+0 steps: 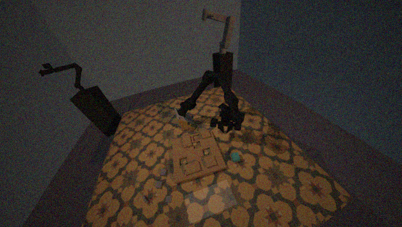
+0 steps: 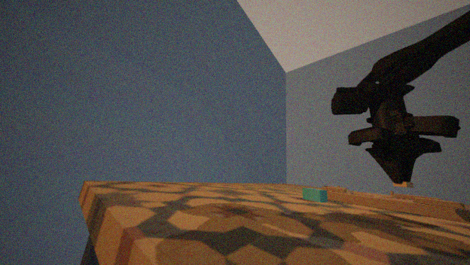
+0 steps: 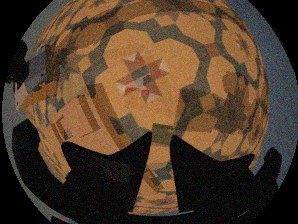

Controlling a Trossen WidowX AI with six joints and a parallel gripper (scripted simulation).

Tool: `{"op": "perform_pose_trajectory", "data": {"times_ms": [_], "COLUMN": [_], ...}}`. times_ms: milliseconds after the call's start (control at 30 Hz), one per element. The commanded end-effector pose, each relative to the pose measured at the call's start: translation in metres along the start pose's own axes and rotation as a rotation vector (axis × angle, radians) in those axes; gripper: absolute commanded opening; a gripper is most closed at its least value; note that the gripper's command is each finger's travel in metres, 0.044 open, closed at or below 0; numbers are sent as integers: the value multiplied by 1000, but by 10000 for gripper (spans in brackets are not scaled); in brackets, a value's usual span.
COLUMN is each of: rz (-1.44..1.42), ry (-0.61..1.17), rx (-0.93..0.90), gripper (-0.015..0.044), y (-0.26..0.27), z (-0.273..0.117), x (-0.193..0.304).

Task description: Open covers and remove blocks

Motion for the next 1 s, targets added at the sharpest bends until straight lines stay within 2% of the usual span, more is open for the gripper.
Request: {"op": "perform_pose_trajectory", "data": {"times_ms": [0,967], "rz": [8,10], "ry": [-2,-7], "rx": [-8,-1], "gripper": [80,80], "y": [3,5], "z": [8,54], "x": [0,-5]}}
Point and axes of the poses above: the point midway between the two fingers, 35 mm back from their tips, its own z axis out along the fingers, its own y axis across the jaws, x = y × z, the point moved 3 cm from there along -z, back along the fingers, and after that the axes turned 2 degrees about z, right-handed, at the moved point
